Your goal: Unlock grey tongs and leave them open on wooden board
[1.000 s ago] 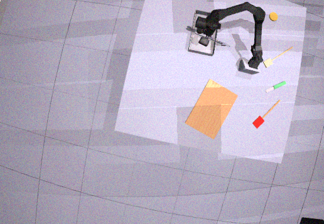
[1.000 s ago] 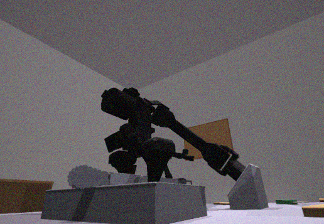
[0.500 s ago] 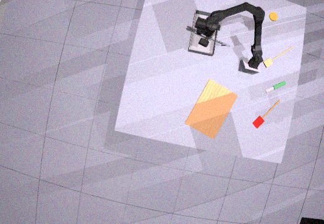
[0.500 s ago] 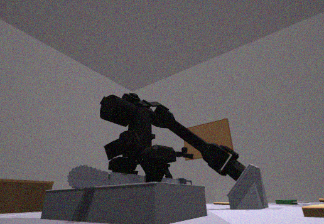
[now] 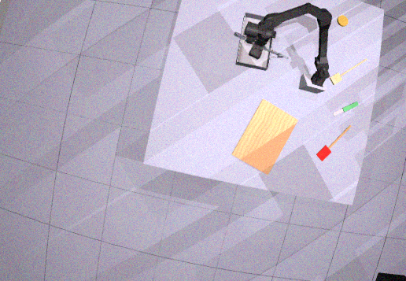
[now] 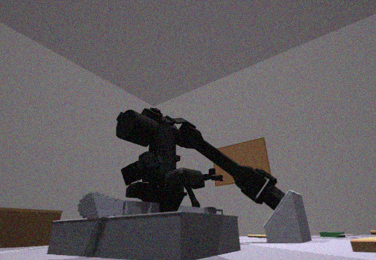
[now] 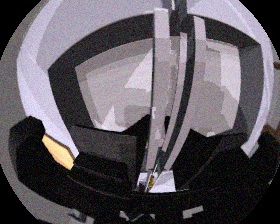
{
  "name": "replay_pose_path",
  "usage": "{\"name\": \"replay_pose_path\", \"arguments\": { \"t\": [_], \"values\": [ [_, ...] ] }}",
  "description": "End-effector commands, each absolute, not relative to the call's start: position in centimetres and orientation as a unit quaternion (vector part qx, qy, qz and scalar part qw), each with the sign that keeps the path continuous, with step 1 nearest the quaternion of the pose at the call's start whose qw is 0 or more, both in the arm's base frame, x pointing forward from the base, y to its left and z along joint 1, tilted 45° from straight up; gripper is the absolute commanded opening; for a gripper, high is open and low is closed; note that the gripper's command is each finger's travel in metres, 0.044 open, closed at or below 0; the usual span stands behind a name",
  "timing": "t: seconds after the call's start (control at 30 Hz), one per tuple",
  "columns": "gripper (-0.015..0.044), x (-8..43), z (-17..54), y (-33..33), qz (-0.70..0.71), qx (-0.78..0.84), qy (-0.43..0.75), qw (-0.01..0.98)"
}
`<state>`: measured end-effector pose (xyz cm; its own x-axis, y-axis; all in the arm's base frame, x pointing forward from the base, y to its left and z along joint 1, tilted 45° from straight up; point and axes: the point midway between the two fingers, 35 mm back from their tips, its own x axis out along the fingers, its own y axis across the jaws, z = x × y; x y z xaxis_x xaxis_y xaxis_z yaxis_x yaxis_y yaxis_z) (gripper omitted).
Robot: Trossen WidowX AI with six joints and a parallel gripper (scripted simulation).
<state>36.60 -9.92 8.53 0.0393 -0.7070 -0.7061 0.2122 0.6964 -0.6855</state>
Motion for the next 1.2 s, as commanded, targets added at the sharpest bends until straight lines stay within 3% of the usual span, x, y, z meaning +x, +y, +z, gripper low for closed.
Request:
{"name": "replay_pose_path", "arguments": {
  "t": [0.0,0.17,0.37,0.77,1.17],
  "values": [
    [0.0045,36.6,8.6,-9.9,-0.333,-0.204,0.608,0.691],
    [0.0012,36.6,8.6,-9.9,-0.333,-0.204,0.608,0.691],
    [-0.0145,36.7,8.7,-9.8,-0.333,-0.203,0.608,0.691],
    [-0.0150,36.2,17.4,-0.8,-0.331,-0.205,0.610,0.690],
    [-0.0150,36.1,17.5,-0.7,-0.332,-0.205,0.610,0.690]
  ]
}}
